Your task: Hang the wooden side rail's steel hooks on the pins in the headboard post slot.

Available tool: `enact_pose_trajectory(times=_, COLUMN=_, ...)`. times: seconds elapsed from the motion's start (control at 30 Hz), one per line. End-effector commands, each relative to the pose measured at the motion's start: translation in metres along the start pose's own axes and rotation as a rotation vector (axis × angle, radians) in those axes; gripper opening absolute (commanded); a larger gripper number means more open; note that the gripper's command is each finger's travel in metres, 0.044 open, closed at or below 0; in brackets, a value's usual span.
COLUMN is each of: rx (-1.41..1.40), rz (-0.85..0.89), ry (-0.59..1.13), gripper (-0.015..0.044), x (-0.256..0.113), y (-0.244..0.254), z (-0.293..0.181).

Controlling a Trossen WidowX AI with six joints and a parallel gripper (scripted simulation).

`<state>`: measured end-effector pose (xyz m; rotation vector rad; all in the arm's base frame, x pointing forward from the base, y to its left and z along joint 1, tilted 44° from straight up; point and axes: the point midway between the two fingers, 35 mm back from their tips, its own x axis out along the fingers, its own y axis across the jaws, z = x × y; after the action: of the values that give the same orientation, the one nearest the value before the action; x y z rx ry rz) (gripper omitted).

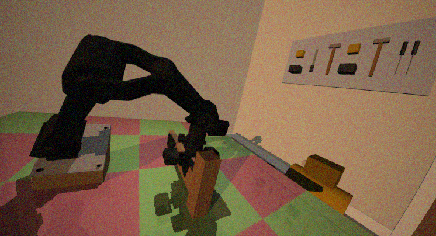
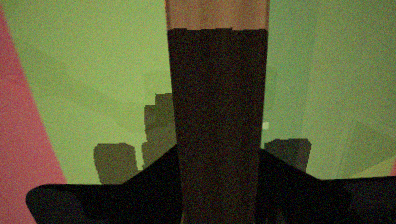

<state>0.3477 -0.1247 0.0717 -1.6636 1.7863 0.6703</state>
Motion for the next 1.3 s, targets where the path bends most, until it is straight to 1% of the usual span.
enact_pose_trajectory(times=0.0, rx=0.004, rz=-0.010, ry=0.007, gripper=0.0000, x=-0.0015, y=-0.0015, z=-0.0014)
enact_pose_trajectory(times=1.27, rx=0.004, rz=-0.010, ry=0.007, gripper=0.0000, x=0.0048, y=-0.0016, z=-0.0015)
